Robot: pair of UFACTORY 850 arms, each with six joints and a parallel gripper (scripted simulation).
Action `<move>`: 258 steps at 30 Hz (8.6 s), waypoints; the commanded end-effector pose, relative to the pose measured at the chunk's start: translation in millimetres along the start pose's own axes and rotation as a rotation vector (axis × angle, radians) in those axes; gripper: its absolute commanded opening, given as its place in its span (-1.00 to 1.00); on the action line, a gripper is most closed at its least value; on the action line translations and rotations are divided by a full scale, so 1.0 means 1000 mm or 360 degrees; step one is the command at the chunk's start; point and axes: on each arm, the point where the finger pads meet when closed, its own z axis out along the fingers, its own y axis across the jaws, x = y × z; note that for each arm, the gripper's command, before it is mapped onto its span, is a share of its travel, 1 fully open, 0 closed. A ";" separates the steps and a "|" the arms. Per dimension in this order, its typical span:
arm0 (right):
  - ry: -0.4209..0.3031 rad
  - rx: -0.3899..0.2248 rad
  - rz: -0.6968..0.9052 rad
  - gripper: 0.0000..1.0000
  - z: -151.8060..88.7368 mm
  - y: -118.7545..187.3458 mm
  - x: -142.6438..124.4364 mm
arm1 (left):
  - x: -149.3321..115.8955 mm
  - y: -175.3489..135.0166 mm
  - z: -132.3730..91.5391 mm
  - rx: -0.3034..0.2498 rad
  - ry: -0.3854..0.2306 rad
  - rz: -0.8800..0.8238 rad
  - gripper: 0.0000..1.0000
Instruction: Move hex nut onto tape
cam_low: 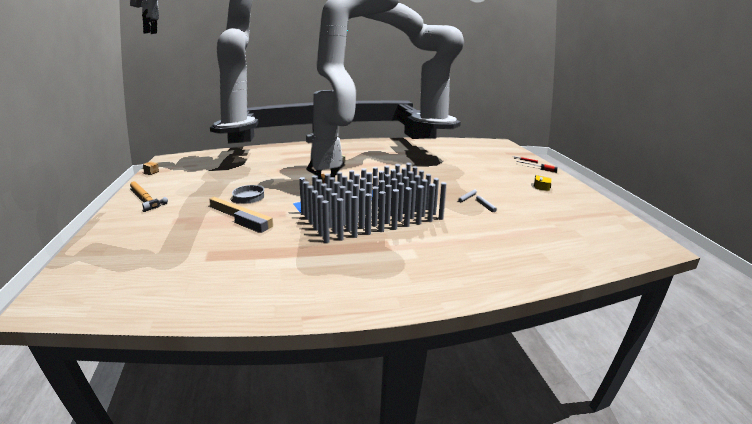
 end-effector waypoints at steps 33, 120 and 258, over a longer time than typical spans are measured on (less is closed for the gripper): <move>0.0004 0.0000 0.0000 1.00 -0.001 0.000 0.000 | 0.031 -0.001 -0.001 0.0002 -0.0001 0.0000 -1.00; 0.0004 0.0000 0.0000 1.00 -0.001 0.000 0.000 | 0.071 -0.001 -0.011 0.0002 -0.0001 0.0000 -1.00; 0.0004 0.0000 0.0000 1.00 -0.001 0.000 0.000 | 0.071 0.059 -0.004 0.0002 -0.0001 0.0000 -1.00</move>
